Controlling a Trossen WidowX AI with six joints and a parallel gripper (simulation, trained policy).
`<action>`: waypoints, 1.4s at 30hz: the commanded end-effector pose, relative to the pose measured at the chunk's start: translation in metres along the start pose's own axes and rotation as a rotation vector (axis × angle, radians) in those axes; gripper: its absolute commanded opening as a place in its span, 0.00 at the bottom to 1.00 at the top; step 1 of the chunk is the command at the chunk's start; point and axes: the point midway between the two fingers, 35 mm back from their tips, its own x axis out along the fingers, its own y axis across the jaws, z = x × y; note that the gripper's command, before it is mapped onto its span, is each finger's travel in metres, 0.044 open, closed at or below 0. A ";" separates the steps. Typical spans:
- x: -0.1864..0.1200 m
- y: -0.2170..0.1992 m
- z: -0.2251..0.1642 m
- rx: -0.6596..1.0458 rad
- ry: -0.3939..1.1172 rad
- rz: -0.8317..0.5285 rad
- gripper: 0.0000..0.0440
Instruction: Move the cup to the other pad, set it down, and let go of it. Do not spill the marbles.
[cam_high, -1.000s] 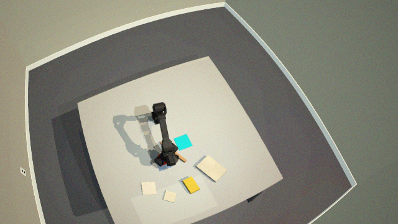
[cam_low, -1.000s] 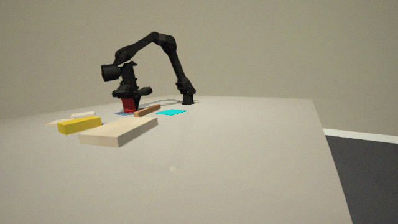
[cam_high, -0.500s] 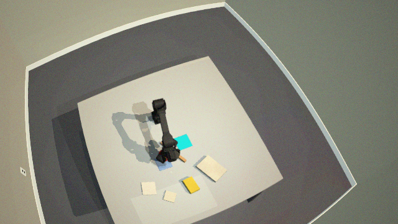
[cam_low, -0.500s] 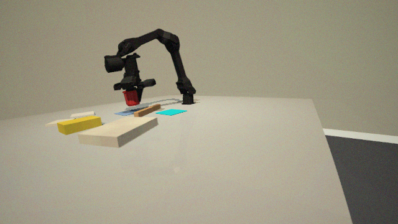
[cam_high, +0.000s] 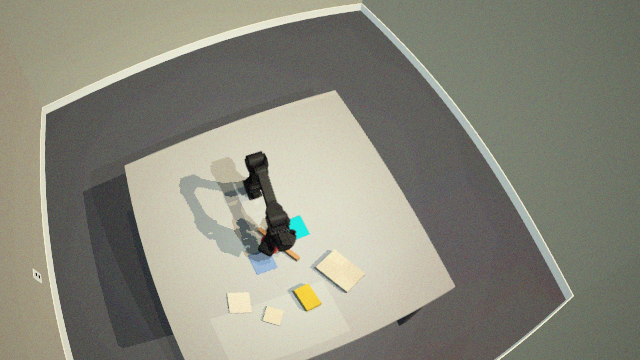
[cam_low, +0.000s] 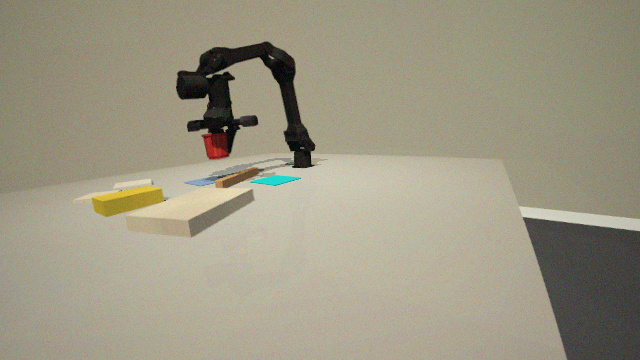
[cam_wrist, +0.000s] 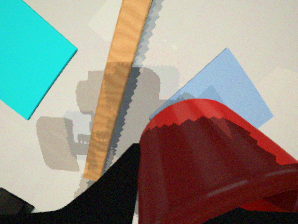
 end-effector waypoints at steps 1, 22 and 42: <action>-0.006 0.010 0.008 -0.032 -0.019 -0.011 0.00; -0.017 0.065 0.048 -0.161 -0.092 -0.079 0.00; -0.002 0.126 0.064 -0.236 -0.133 -0.104 0.00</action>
